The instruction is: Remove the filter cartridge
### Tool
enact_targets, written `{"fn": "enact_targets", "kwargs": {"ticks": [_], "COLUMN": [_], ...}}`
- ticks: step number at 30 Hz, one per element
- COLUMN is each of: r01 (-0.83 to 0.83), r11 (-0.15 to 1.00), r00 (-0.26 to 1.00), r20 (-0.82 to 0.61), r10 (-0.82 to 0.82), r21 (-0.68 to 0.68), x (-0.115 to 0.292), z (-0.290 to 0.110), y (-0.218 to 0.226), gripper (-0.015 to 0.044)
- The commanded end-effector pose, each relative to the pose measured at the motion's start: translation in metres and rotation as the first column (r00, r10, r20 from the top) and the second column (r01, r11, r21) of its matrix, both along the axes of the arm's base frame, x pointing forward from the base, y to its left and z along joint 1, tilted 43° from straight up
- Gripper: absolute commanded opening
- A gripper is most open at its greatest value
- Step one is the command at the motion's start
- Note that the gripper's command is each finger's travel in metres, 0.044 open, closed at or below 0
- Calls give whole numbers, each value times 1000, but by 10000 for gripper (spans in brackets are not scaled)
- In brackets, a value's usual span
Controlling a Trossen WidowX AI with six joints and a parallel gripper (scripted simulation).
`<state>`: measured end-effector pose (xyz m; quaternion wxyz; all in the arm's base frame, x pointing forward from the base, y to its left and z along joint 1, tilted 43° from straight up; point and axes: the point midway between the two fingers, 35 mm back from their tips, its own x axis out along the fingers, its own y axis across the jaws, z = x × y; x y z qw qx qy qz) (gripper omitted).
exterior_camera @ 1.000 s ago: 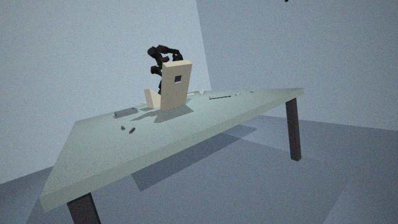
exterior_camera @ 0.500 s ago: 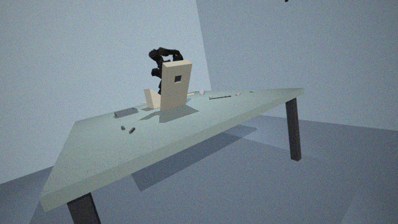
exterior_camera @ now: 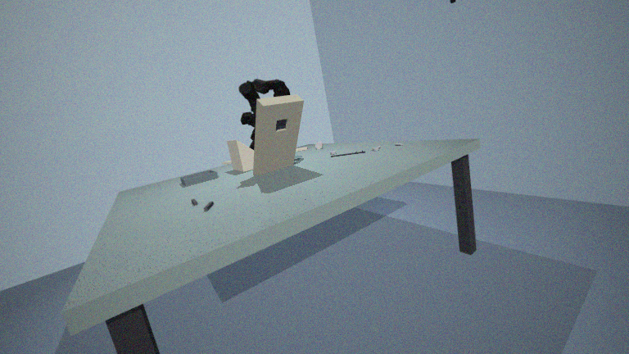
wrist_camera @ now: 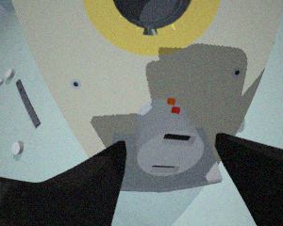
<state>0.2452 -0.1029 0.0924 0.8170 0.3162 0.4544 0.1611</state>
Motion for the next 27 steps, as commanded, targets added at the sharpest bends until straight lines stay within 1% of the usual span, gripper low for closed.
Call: {"fn": "enact_targets", "kwargs": {"ticks": [1, 8, 10, 19, 26, 27], "r01": [1, 1, -2, -2, -1, -1], "r11": [1000, 1000, 1000, 1000, 1000, 1000], "r00": [1000, 1000, 1000, 1000, 1000, 1000], "r20": [-2, 0, 1, 1, 2, 2], "r10": [-1, -1, 2, 2, 1, 1], "r21": [13, 14, 3, 3, 3, 3], "x": [2, 5, 5, 5, 10, 12], "z": [-5, -8, -6, -6, -1, 2], "y": [6, 10, 7, 7, 2, 0], "gripper": [305, 305, 252, 192, 8, 0]}}
